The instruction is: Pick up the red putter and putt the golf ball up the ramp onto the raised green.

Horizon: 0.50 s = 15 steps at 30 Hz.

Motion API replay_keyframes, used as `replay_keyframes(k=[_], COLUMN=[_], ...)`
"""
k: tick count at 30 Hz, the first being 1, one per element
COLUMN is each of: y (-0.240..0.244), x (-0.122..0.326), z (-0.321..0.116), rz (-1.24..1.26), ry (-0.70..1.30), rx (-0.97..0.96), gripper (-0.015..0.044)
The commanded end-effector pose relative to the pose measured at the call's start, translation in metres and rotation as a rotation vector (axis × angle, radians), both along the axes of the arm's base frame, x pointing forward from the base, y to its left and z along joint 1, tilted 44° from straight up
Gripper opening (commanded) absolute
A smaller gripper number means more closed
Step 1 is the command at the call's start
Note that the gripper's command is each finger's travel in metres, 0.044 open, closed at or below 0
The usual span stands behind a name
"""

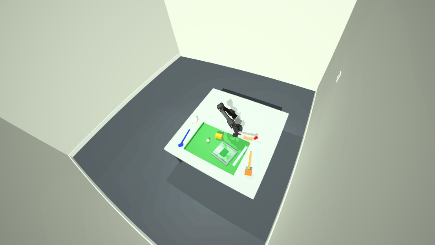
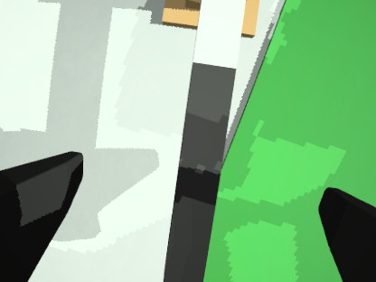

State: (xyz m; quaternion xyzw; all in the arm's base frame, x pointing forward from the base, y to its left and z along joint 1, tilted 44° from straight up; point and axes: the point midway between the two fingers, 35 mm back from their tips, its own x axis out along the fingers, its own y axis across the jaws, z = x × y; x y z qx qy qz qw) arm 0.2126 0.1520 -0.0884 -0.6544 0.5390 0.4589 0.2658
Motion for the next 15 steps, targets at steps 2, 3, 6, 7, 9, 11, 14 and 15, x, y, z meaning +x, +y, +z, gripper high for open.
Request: replay_keyframes(k=[2,3,6,7,9,11,14,15], y=[-0.008,-0.008,-0.010,-0.011,-0.013,-0.015,-0.018,-0.019], x=[-0.002,-0.002,-0.002,-0.002,-0.001,-0.001,-0.001,-0.001], z=[-0.006,-0.006,-0.008,-0.009,-0.011,-0.014,-0.017,-0.018], rz=[0.006,0.006,0.006,0.006,0.006,0.006,0.006,0.006], ry=[0.008,0.008,0.008,0.008,0.007,0.007,0.007,0.007], rx=[-0.012,-0.012,-0.012,-0.012,-0.013,-0.013,-0.013,-0.013], gripper=[0.0440,0.0440,0.0440,0.0440,0.0440,0.0440,0.0440,0.0440])
